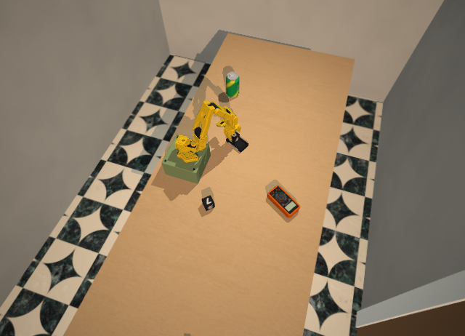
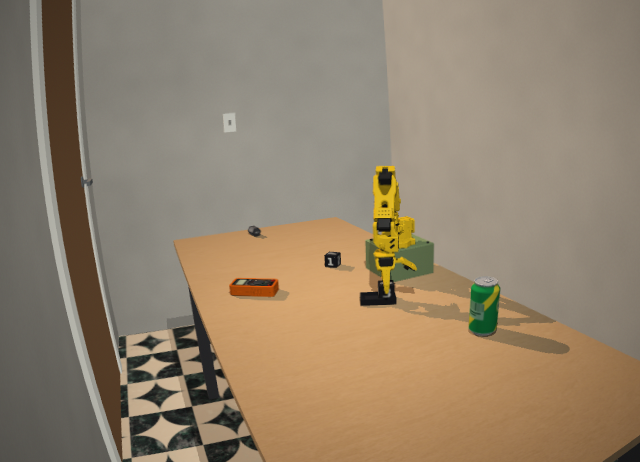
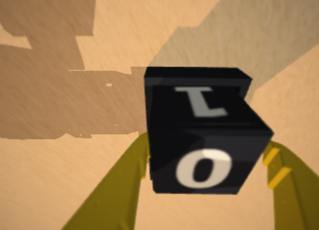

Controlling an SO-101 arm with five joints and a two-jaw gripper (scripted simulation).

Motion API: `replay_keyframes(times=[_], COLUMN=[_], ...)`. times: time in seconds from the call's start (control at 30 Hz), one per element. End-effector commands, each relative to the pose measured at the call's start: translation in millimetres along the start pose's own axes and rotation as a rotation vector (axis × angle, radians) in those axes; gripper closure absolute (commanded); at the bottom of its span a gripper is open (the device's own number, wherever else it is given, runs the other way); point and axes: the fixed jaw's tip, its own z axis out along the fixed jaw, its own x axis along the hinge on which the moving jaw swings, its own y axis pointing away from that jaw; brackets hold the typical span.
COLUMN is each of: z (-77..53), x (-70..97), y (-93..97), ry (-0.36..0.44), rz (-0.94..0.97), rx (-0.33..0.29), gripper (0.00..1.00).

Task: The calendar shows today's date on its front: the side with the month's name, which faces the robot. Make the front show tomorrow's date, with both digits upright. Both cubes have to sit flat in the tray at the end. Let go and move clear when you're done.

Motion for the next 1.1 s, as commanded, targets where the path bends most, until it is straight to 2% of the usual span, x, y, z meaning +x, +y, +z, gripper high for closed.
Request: replay_keyframes(times=[0.0,0.27,0.4,0.67,0.73,0.93,1.07], z=[2.8,2.3,-2.3,-27.2,-27.2,-47.8,-55.5], x=[0.8,0.9,1.0,1.3,1.3,1.1,0.9], y=[2.9,2.8,2.0,-0.1,-0.1,1.1,2.2], ry=[-0.003,-0.003,-0.003,-0.003,-0.003,-0.003,-0.003], rz=[0.0,0.0,0.0,0.0,0.0,0.0,0.0], rx=[-0.01,-0.01,-0.01,-0.01,-0.01,-0.01,-0.01], gripper=[0.64,0.64,0.64,0.64,0.64,0.64,0.64])
